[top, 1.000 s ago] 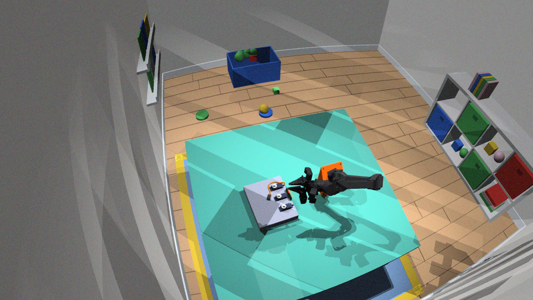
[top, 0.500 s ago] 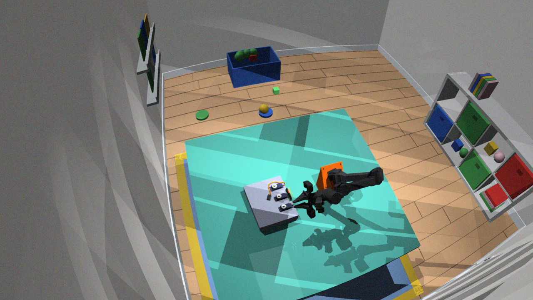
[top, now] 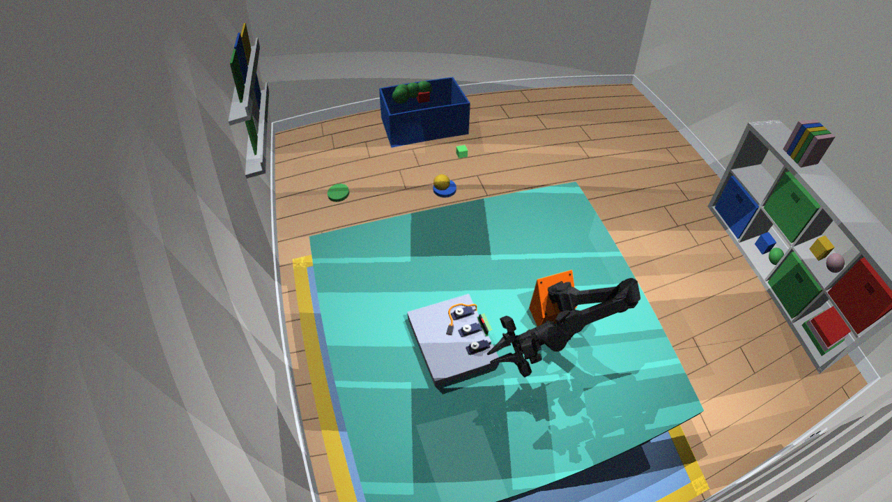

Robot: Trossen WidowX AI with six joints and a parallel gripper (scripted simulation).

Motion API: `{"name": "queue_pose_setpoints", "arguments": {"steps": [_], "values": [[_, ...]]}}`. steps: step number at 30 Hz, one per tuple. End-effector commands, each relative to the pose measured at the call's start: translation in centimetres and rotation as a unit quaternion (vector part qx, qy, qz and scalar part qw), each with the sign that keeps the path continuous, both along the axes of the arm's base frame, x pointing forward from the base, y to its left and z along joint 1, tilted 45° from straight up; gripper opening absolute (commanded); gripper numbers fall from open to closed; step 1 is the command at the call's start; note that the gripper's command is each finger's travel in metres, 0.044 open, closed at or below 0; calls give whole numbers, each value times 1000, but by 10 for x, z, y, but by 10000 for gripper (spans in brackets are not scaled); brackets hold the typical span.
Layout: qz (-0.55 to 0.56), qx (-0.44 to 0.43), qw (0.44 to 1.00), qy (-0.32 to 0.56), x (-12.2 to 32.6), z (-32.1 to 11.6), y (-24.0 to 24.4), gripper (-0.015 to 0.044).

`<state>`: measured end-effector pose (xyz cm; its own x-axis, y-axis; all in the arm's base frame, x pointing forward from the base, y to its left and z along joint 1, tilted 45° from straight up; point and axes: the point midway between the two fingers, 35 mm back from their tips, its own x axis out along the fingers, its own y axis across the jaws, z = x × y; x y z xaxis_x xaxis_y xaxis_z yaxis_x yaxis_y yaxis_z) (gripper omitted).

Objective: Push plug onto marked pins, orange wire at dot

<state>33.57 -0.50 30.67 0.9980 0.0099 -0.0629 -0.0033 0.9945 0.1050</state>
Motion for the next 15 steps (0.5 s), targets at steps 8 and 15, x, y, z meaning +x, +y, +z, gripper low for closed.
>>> {"name": "queue_pose_setpoints", "arguments": {"steps": [8,15], "values": [[5,98,991,95,28,-34,-4,115],[-3,167,973,159,43,-59,-9,115]]}}
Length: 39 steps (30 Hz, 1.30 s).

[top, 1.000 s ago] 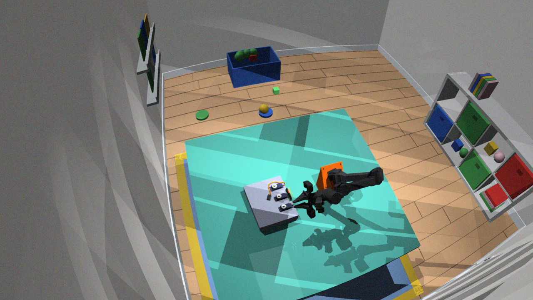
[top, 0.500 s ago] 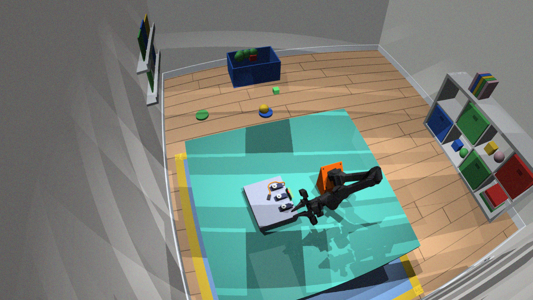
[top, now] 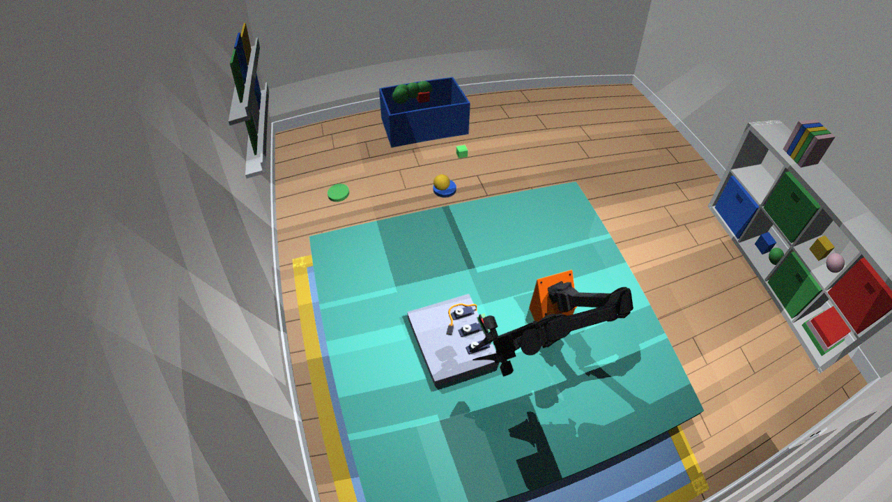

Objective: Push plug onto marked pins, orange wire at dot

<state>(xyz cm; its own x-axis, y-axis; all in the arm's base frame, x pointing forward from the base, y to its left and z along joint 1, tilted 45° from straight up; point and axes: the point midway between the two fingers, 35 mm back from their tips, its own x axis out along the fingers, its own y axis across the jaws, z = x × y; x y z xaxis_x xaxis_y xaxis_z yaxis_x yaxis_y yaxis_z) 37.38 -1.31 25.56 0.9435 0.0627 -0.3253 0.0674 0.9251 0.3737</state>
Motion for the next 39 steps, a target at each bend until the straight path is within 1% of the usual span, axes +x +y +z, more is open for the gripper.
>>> {"name": "queue_pose_setpoints", "arguments": {"steps": [1,11,20,29,39], "values": [[-4,35,999,32,7,-12,-2,115],[-30,138,982,127,23,-50,-9,115],[-66,230,948,210,33,-84,-16,115],[-112,319,896,289,39,-118,-24,115],[-173,412,815,368,40,-154,-31,115]]}}
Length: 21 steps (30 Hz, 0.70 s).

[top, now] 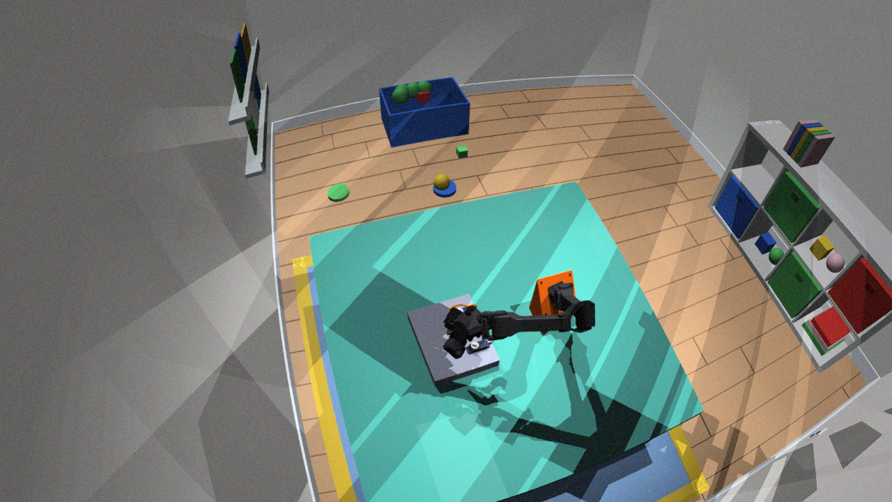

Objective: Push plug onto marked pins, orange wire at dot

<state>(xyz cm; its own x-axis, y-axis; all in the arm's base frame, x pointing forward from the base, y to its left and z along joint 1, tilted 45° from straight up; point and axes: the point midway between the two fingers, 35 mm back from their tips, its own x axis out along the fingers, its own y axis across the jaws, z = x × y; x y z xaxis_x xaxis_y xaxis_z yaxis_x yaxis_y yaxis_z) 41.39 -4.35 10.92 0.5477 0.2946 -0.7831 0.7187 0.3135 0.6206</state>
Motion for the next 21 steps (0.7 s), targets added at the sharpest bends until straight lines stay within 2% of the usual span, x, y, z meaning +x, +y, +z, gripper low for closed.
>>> {"name": "queue_pose_setpoints", "arguments": {"steps": [1,11,21], "values": [[-23,35,998,35,0,-12,-2,115],[-98,131,976,142,-2,-46,-9,115],[-179,218,927,247,-8,-78,-15,115]]}}
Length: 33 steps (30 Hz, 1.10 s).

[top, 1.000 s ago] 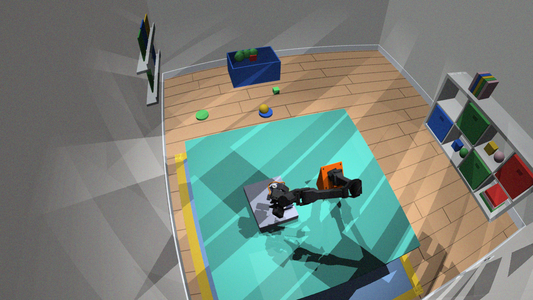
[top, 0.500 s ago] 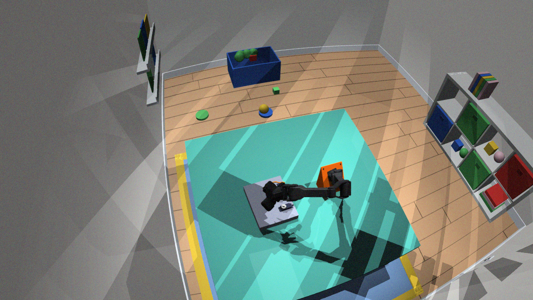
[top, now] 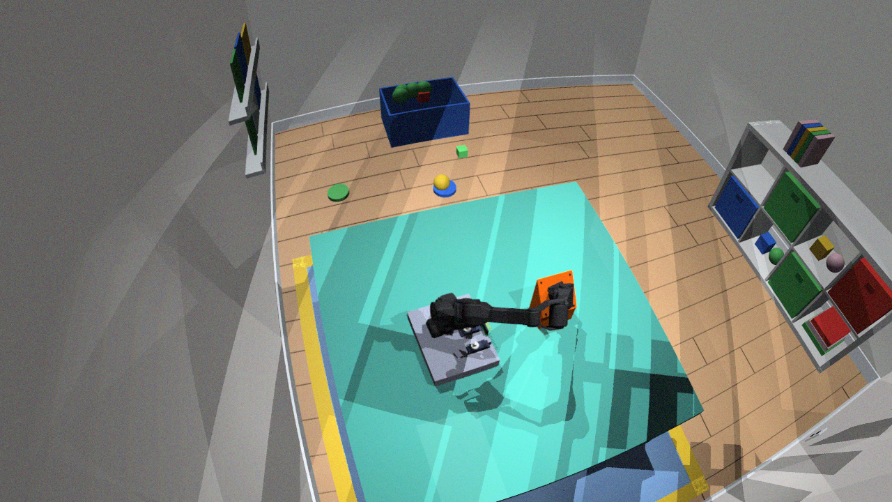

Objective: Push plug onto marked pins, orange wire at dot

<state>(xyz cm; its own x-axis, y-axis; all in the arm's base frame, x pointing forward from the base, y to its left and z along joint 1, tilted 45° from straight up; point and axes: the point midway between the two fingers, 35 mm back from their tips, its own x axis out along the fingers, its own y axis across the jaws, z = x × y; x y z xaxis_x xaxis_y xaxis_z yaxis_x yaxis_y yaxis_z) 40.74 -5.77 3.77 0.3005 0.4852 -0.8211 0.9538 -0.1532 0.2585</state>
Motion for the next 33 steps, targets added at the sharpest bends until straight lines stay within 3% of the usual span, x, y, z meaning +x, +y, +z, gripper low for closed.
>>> {"name": "queue_pose_setpoints", "arguments": {"steps": [1,18,33], "values": [[-29,32,998,38,-2,-10,-1,115],[-175,171,941,235,-15,-58,-10,115],[-180,176,937,243,-13,-78,8,115]]}}
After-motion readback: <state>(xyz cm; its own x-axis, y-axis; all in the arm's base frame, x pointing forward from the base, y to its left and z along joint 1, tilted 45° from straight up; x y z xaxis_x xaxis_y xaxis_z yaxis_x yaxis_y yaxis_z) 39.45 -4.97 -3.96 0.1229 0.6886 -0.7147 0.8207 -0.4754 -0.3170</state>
